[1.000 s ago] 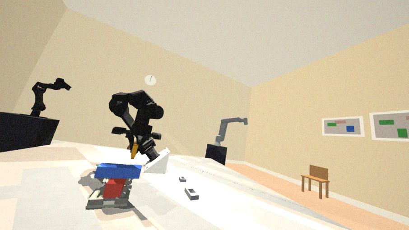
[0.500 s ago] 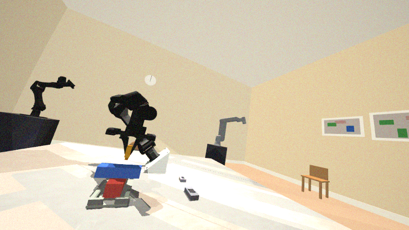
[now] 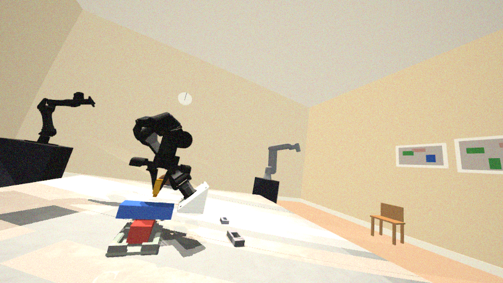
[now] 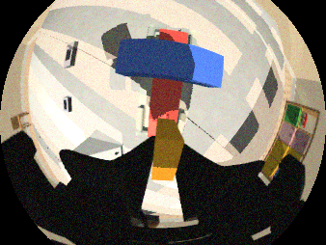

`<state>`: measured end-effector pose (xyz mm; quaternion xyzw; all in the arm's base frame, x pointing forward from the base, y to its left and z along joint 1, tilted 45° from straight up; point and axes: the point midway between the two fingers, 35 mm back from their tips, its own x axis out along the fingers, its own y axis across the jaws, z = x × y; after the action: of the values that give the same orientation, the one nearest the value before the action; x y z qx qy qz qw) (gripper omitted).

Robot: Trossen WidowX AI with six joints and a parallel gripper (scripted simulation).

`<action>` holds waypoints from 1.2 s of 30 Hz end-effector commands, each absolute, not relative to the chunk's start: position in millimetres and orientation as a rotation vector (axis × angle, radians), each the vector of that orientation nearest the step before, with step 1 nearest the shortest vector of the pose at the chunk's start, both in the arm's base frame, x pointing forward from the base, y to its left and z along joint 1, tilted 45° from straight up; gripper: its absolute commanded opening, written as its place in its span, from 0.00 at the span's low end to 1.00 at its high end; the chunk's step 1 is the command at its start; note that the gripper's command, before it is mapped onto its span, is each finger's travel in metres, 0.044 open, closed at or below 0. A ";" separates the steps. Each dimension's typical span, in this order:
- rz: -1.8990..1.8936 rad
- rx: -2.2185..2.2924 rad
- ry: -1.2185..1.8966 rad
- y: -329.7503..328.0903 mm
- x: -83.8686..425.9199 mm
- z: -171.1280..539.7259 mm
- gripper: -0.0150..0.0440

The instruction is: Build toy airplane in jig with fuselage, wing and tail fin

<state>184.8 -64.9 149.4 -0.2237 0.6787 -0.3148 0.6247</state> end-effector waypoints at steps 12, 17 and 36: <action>-0.721 -0.517 1.555 -80.0 183.2 134.9 0.36; -0.722 -0.518 1.555 -85.6 182.0 129.4 0.36; -0.724 -0.512 1.557 -91.7 180.2 123.3 0.25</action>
<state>180.1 -91.7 123.1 -0.2237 0.6787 -0.3150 0.6245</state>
